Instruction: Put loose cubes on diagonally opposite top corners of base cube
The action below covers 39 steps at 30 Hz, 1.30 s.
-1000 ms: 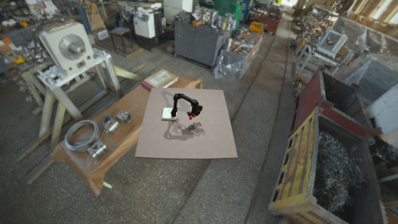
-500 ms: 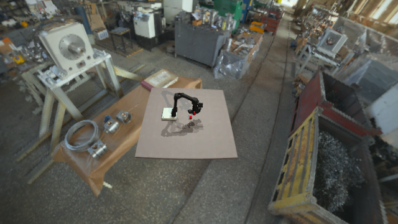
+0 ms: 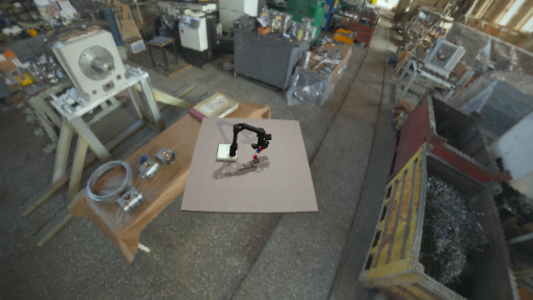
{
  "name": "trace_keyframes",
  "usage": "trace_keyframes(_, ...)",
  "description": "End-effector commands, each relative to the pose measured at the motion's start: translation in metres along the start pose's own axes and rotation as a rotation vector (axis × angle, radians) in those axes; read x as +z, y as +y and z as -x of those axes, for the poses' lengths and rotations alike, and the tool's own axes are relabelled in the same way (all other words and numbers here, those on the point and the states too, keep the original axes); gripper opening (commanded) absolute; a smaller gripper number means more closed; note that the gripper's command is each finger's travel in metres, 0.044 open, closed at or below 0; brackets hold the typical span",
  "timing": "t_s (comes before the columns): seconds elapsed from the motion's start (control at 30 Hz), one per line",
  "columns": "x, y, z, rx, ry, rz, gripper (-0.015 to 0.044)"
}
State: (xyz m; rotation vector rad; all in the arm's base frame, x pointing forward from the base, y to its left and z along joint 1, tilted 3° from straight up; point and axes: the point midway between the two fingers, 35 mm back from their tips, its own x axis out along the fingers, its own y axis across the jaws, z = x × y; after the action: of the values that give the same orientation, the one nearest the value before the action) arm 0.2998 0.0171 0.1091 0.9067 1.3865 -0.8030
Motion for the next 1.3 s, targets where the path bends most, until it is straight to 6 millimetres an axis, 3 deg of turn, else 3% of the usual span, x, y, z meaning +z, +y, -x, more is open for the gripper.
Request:
trace_keyframes(0.0,-0.013,0.005,-0.003,0.001,0.004,-0.007,0.0105)
trace_keyframes(0.67,-0.072,0.021,-0.014,0.002,0.011,-0.049,0.0105)
trace_keyframes(1.1,-0.074,0.021,-0.015,0.001,0.012,-0.051,0.0105)
trace_keyframes(1.27,-0.074,0.021,-0.024,0.001,0.012,-0.053,0.0105)
